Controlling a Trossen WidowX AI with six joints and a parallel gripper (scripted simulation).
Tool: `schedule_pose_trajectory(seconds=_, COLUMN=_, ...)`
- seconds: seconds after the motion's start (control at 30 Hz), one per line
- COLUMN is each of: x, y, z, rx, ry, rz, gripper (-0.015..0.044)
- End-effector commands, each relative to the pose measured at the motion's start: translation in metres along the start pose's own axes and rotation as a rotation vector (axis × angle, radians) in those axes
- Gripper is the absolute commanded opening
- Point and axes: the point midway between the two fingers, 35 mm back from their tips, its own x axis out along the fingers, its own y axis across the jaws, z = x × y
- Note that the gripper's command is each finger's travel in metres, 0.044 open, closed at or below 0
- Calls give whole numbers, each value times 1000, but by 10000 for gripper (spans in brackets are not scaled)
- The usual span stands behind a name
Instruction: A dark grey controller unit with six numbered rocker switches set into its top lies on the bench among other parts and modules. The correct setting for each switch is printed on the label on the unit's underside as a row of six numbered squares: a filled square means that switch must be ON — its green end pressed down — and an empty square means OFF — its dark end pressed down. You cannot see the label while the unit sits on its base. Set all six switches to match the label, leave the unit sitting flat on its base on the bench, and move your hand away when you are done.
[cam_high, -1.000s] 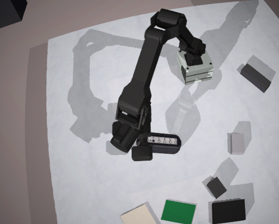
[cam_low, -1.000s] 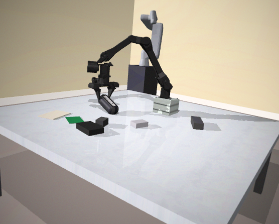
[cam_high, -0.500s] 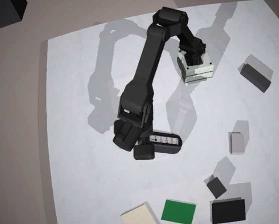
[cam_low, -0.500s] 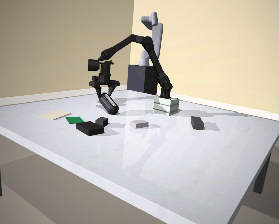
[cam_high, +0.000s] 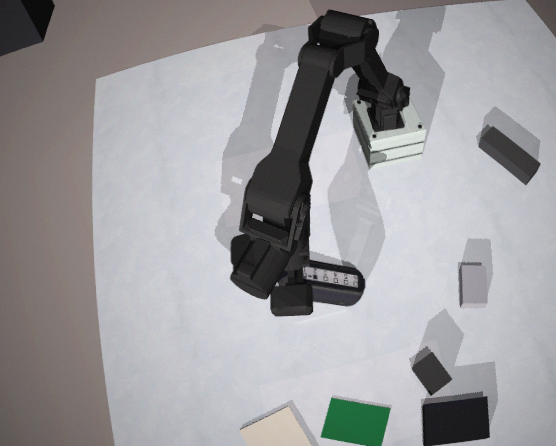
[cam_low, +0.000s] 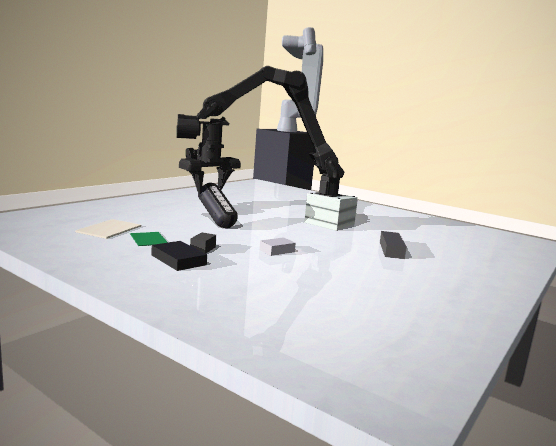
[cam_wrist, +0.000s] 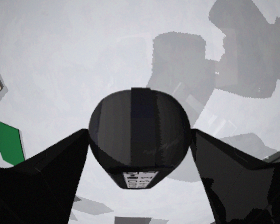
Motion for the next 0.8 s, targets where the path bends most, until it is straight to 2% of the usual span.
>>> schedule_pose_trajectory(seconds=0.0, x=-5, y=1, z=-6, rx=-4, ry=5, rz=5, gripper=337)
schedule_pose_trajectory(seconds=0.77, x=-16, y=1, z=-21, rx=-4, ry=7, rz=5, gripper=337)
